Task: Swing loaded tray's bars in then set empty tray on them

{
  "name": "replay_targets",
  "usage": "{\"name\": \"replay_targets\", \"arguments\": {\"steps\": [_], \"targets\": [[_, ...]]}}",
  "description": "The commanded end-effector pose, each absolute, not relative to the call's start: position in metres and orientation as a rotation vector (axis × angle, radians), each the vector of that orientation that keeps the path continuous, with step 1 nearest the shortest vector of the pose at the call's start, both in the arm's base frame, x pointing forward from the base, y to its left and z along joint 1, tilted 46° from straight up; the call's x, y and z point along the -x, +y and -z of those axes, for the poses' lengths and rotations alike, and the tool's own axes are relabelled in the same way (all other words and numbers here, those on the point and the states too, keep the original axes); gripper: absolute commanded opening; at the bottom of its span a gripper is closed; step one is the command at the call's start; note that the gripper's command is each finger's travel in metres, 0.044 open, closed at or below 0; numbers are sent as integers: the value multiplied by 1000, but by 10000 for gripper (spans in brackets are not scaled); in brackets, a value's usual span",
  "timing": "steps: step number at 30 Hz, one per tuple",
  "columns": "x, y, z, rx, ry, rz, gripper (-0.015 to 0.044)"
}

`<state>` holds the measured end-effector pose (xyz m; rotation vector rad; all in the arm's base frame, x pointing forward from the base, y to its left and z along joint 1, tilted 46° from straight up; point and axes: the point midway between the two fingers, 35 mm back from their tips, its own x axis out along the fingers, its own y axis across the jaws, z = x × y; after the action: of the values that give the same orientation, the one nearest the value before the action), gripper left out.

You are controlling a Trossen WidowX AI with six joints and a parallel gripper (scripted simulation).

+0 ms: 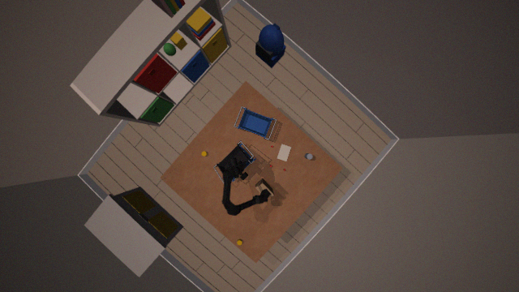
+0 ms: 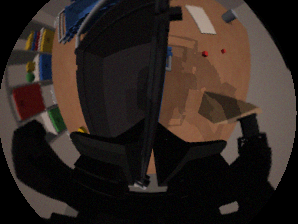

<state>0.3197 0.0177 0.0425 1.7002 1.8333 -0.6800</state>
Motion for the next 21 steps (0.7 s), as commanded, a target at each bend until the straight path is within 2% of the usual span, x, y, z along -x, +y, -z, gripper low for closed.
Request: {"name": "replay_targets", "arguments": {"steps": [1, 21], "targets": [[-323, 14, -46, -1715, 1800, 667, 0], [-309, 26, -33, -1715, 1801, 666, 0]]}}
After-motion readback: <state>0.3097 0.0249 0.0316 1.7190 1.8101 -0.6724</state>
